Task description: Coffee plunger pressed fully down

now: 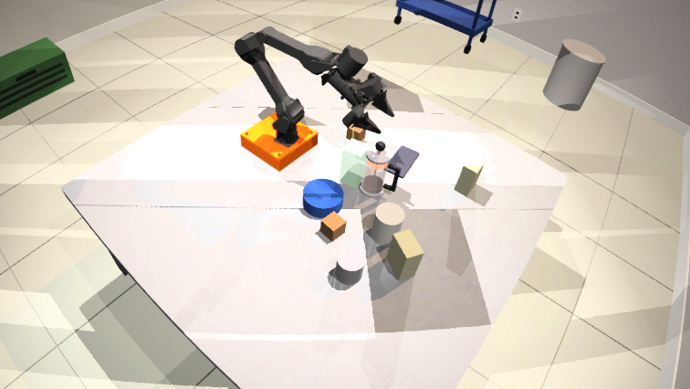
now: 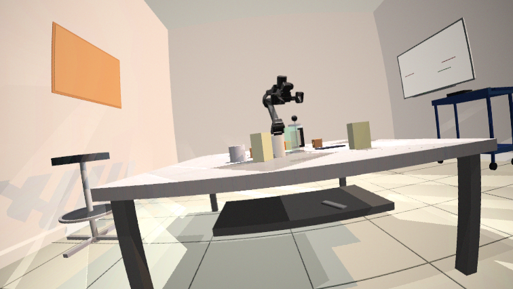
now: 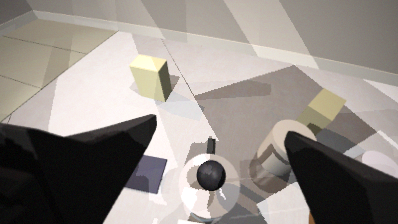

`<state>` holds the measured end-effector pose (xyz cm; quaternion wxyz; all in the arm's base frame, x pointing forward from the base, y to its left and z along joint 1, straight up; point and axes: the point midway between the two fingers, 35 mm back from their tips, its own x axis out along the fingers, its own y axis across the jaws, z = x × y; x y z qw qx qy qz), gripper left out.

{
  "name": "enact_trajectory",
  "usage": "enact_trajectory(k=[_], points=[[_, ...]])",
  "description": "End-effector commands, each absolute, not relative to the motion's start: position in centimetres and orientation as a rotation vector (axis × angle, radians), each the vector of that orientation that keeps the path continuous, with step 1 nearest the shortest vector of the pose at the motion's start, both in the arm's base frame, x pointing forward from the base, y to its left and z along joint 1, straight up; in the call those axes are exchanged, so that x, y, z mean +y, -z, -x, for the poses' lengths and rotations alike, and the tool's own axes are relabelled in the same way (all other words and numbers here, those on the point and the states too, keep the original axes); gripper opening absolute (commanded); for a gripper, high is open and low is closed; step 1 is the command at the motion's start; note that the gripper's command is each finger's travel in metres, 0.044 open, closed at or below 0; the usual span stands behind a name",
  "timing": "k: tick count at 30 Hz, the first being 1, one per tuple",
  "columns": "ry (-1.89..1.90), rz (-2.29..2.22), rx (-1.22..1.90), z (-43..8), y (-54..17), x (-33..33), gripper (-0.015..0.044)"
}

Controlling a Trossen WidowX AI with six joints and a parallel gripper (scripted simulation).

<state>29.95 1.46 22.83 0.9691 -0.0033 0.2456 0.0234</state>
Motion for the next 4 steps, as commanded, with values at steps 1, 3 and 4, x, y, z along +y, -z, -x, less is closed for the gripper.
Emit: enact_trajectory(k=[1,3,4], points=[[-0.046,0.012,0.504,-29.84,-22.60,1.42,0.0440],[-0.046,0.012,0.504,-29.84,-22.60,1.42,0.0440],[-0.046,0.012,0.504,-29.84,-22.60,1.42,0.0440]])
